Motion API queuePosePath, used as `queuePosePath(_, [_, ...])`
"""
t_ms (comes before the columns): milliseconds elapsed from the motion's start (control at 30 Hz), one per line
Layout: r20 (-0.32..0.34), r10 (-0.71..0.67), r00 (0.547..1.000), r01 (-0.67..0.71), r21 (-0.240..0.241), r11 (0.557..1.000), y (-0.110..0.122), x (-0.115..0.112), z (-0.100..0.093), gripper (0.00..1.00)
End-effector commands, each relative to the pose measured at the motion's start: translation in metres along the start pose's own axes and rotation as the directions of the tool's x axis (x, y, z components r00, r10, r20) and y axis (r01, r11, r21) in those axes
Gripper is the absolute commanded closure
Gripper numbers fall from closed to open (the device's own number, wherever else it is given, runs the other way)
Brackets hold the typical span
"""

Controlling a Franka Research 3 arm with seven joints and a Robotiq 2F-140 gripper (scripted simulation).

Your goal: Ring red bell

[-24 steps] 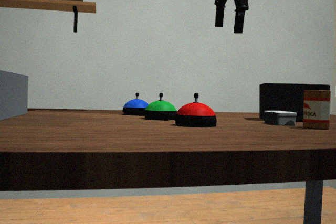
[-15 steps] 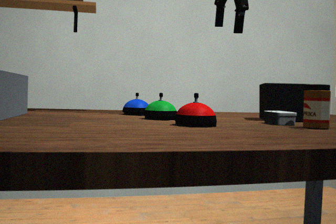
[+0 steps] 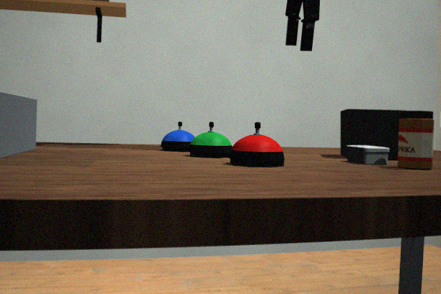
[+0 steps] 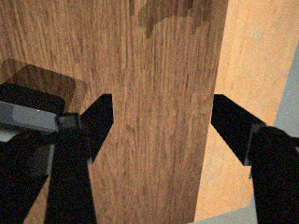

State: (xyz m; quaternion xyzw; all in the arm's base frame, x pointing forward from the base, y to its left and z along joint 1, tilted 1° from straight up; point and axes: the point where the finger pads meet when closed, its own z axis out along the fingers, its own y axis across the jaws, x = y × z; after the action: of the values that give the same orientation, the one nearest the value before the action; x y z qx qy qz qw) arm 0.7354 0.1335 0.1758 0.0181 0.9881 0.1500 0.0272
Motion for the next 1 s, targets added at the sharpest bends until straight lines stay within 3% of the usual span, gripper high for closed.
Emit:
queuePosePath(0, [0.032, 0.187, 0.982, -0.189, 0.059, 0.98, -0.056, 0.006, -0.003, 0.9])
queuePosePath(233, [0.085, 0.433, 0.897, -0.441, 0.126, 0.889, -0.14, 0.034, -0.006, 0.9])
queuePosePath(300, [0.085, 0.433, 0.897, -0.441, 0.126, 0.889, -0.14, 0.034, -0.006, 0.9])
queuePosePath(367, [0.115, 0.532, 0.839, -0.544, 0.145, 0.826, -0.176, 0.051, -0.008, 0.9])
queuePosePath(800, [0.218, 0.796, 0.565, -0.825, 0.161, 0.542, -0.284, 0.126, -0.013, 0.9])
queuePosePath(867, [0.218, 0.796, 0.565, -0.825, 0.161, 0.542, -0.284, 0.126, -0.013, 0.9])
queuePosePath(900, [0.233, 0.827, 0.511, -0.859, 0.157, 0.487, -0.299, 0.141, -0.014, 0.9])
queuePosePath(967, [0.247, 0.855, 0.456, -0.89, 0.152, 0.43, -0.314, 0.156, -0.013, 0.9])
